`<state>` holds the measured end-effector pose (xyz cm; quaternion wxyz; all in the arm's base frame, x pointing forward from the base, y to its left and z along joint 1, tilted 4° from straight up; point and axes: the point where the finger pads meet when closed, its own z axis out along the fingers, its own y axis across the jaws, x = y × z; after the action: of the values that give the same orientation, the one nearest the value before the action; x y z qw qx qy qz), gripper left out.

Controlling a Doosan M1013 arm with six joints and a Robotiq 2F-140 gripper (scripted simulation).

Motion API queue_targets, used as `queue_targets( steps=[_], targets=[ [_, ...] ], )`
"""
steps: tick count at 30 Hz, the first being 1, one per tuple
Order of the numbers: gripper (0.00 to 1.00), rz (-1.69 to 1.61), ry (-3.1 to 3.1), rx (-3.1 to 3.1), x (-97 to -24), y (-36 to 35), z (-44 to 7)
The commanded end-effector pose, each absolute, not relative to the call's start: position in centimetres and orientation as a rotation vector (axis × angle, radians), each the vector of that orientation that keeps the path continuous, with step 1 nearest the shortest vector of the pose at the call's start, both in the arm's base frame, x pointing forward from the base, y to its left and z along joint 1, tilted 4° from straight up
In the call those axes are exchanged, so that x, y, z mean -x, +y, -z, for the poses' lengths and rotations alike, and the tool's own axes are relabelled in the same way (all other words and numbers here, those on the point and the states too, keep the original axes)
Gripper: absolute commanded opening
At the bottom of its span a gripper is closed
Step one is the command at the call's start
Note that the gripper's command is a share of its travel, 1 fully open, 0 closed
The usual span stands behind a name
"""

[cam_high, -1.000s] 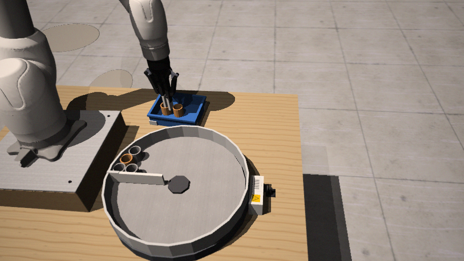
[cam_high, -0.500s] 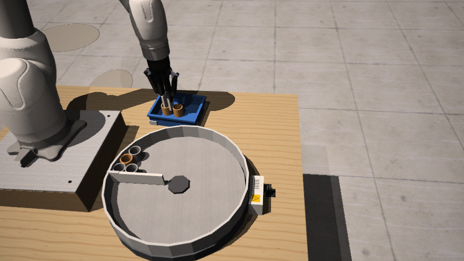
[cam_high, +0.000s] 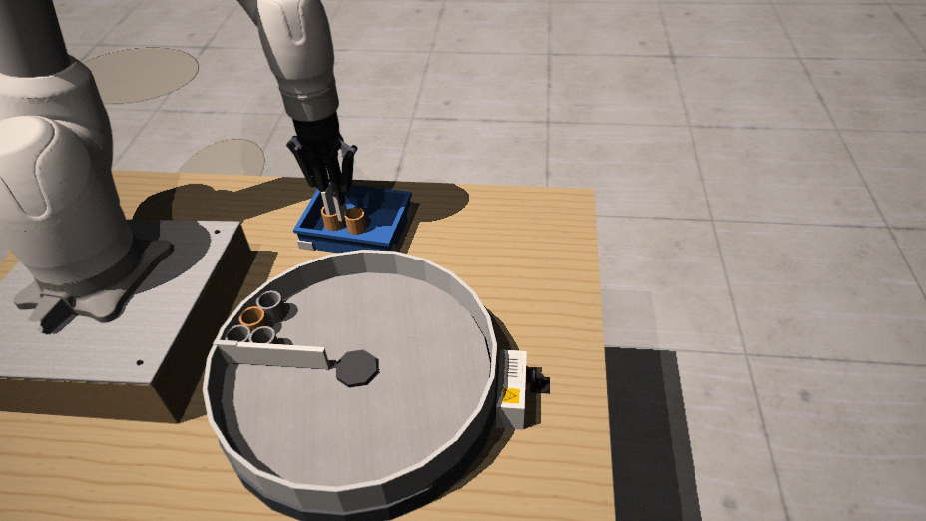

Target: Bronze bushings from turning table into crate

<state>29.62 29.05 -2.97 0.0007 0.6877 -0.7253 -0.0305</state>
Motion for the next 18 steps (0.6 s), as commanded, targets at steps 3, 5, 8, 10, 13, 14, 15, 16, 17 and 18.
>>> queue_targets(
  steps=[3,5,8,10,13,14,15,16,17,18],
  targets=[
    [0.1,0.096,-2.278,-2.16,-29.6,29.1,3.0],
    [0.1,0.096,-2.278,-2.16,-29.6,29.1,3.0],
    [0.1,0.096,-2.278,-2.16,-29.6,29.1,3.0],
    [0.1,0.096,-2.278,-2.16,-29.6,29.1,2.9],
    [0.1,0.096,-2.278,-2.16,-29.6,29.0,2.8],
    [0.1,0.096,-2.278,-2.16,-29.6,29.0,2.7],
    [0.1,0.096,-2.278,-2.16,-29.6,29.0,2.5],
    [0.1,0.096,-2.278,-2.16,-29.6,29.0,2.4],
    [0.1,0.096,-2.278,-2.16,-29.7,29.0,2.1],
    [0.1,0.096,-2.278,-2.16,-29.7,29.0,1.9]
  ],
)
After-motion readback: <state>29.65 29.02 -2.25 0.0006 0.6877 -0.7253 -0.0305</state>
